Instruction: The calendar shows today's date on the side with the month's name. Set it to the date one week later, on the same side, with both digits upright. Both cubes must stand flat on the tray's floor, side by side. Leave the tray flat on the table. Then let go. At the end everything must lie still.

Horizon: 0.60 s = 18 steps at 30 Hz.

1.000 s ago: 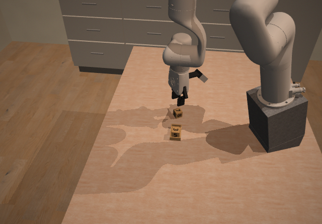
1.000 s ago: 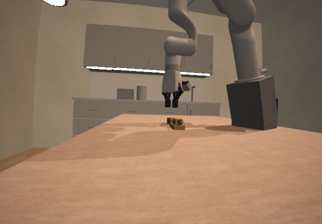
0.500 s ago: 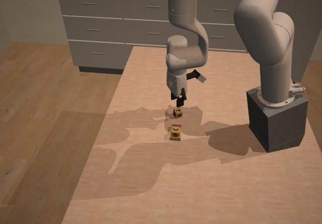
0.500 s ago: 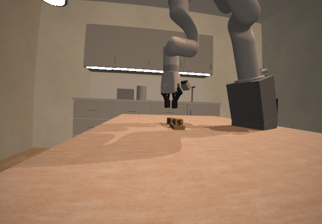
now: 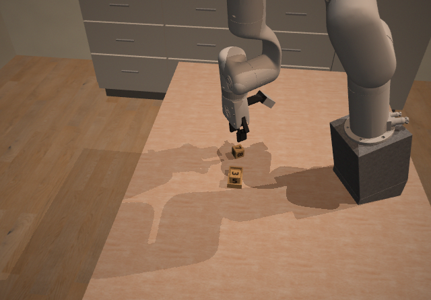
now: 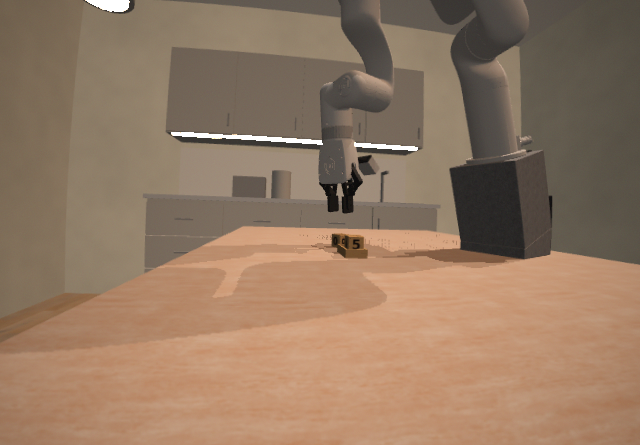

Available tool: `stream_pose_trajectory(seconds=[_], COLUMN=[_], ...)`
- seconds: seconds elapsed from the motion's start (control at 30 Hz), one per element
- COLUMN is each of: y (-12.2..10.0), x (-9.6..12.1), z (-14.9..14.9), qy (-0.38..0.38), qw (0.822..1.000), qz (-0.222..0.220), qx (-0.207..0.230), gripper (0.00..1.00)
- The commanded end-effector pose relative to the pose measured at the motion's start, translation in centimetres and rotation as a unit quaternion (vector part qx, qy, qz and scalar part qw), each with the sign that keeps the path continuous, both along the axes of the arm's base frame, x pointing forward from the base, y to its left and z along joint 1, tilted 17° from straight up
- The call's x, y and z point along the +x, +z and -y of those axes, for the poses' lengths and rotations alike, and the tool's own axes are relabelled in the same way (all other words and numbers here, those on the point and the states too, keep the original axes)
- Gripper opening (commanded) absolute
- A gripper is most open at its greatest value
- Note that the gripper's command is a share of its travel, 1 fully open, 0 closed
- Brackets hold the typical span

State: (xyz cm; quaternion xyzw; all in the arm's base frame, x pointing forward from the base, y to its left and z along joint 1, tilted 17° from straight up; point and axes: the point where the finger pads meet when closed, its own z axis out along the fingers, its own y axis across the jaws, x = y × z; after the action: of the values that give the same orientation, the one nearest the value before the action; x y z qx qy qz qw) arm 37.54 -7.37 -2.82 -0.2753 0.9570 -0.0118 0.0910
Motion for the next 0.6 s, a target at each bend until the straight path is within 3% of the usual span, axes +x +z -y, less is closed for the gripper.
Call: stream_pose_trajectory(seconds=[0.0,0.57], y=[0.12,-0.10], x=[0.13,0.49], z=[0.06,-0.39], qy=[-0.005,-0.009], qw=[0.998,0.987], qz=[-0.057,-0.146], qx=[-0.017,-0.066], gripper=[0.49,0.49])
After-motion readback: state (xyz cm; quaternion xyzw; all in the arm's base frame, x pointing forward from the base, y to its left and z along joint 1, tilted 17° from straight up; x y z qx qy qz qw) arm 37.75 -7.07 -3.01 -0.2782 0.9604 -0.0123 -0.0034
